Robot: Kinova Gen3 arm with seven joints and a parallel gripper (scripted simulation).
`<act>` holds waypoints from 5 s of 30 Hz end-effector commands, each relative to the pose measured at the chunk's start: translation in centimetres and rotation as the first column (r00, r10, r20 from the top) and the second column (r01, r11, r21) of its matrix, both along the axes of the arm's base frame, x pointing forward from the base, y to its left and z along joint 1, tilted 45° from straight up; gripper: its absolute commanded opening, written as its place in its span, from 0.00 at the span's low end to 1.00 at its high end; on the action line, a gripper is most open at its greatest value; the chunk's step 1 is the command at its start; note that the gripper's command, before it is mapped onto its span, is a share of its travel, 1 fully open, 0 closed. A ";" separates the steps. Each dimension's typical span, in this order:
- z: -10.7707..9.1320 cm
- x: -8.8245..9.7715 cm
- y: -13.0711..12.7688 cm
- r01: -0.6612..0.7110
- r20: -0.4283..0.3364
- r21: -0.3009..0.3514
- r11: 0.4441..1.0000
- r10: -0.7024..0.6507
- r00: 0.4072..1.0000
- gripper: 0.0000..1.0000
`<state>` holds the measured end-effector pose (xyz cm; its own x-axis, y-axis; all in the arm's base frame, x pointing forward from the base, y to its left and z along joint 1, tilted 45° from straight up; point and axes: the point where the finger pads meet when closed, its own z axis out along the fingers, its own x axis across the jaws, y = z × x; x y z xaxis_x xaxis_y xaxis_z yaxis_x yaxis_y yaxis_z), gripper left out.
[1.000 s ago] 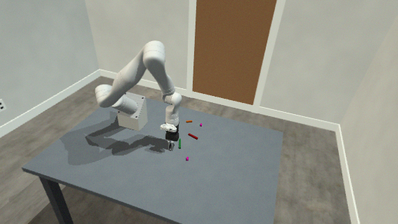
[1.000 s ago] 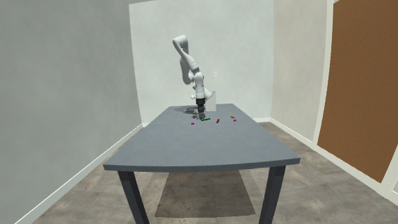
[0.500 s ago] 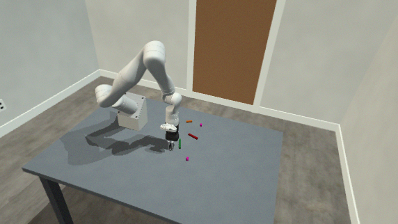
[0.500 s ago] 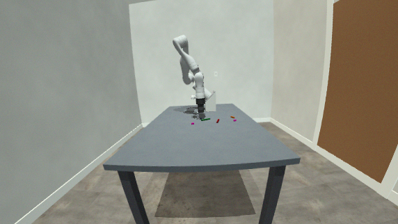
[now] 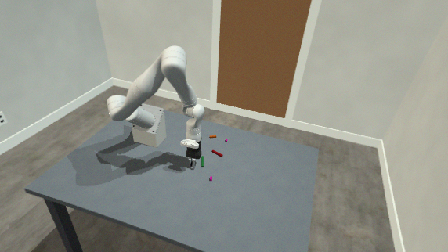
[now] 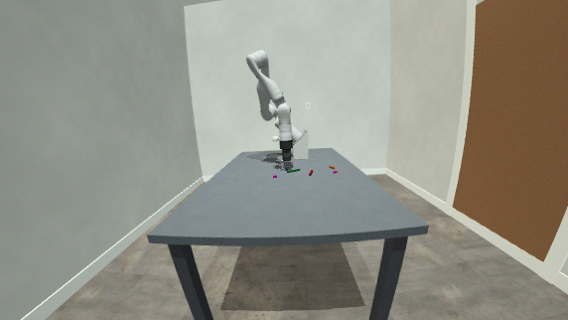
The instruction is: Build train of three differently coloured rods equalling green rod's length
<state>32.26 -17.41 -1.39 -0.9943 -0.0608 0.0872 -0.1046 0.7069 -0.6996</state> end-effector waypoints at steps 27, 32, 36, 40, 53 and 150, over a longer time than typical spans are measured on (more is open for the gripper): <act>0.0 0.0 0.1 -0.001 0.001 0.001 1.000 0.001 1.000 0.54; 0.1 0.0 0.1 -0.001 0.001 0.001 1.000 0.001 1.000 0.54; 0.6 0.1 0.6 -0.001 0.001 0.001 1.000 0.001 1.000 0.54; 1.3 0.1 1.3 -0.001 0.001 0.001 1.000 0.001 1.000 0.54; 5.4 0.2 5.4 -0.001 0.001 0.001 1.000 0.001 1.000 0.54; -8.1 3.9 20.8 0.487 0.525 0.180 0.855 -0.502 0.687 1.00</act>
